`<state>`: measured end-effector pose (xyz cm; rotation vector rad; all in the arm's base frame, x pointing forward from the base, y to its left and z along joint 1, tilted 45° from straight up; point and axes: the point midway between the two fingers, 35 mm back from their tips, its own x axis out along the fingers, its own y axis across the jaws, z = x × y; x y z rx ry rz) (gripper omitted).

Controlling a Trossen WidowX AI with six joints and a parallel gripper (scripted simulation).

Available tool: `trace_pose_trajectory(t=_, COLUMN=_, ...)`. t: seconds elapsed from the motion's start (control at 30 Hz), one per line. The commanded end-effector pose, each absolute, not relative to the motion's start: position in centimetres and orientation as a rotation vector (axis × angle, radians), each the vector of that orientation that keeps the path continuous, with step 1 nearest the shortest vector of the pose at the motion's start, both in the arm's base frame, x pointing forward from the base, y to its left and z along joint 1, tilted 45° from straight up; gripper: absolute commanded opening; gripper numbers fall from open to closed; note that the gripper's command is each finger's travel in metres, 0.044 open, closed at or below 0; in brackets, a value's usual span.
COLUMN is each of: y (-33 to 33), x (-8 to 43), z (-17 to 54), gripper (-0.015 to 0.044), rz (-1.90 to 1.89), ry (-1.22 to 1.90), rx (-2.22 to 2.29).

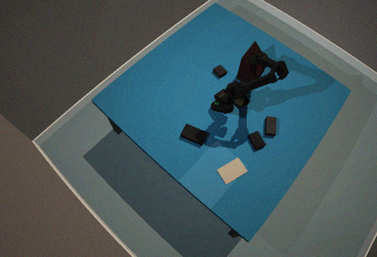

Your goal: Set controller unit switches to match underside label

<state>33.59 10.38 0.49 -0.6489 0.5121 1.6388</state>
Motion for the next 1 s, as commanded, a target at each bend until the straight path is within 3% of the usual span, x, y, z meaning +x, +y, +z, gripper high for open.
trace_pose_trajectory(t=0.0, y=9.5, x=33.8, z=0.3, gripper=0.0335, rz=1.631, ry=0.513, rx=-0.65)
trace_pose_trajectory(t=0.97, y=7.2, x=34.2, z=-0.5, gripper=0.0335, rz=1.645, ry=0.469, rx=-0.599)
